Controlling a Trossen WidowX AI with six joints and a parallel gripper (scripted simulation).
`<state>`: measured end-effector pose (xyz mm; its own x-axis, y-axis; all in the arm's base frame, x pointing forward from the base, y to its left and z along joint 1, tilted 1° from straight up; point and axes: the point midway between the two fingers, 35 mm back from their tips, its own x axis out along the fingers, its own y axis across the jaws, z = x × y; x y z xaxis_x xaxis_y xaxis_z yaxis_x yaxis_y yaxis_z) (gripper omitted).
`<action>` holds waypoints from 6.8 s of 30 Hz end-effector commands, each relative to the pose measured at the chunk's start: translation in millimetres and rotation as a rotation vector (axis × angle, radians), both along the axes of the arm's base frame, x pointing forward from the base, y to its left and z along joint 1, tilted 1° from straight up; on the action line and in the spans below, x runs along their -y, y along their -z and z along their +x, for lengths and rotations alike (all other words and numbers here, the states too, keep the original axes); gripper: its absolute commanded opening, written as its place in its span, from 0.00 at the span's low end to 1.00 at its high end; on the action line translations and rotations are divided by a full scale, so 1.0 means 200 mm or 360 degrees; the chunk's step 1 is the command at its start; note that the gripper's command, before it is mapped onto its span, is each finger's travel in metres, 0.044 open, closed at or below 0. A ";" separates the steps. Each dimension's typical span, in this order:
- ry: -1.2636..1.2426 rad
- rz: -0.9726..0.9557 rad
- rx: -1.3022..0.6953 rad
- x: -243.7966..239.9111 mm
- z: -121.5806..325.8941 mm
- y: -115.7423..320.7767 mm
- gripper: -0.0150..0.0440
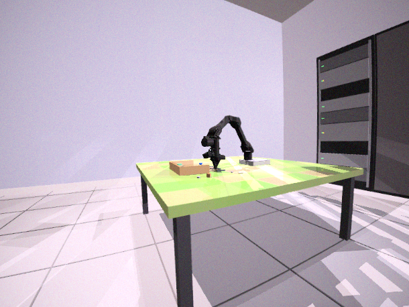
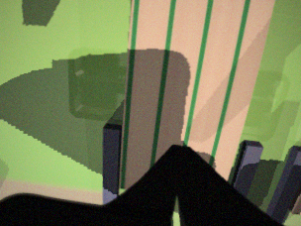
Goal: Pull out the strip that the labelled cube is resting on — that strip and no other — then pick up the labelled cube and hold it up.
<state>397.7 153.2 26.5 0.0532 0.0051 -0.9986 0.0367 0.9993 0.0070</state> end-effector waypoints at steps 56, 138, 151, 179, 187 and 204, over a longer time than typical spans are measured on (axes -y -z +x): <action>0.0007 0.0005 -0.0001 0.00 0.00 0.04 0.25; 0.0007 0.0006 -0.0018 -0.02 -0.60 0.09 0.25; 0.0007 0.0006 -0.0021 -0.02 -0.70 0.09 0.25; 0.0007 0.0006 -0.0027 -0.03 -0.90 0.10 0.25; 0.0005 0.0025 0.0003 -0.04 -0.89 0.07 0.25; 0.0217 0.0017 -0.0022 -0.04 -0.70 -0.15 0.65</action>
<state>246.7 160.8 53.2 0.0381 0.0050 -0.9993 0.1561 0.9877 0.0109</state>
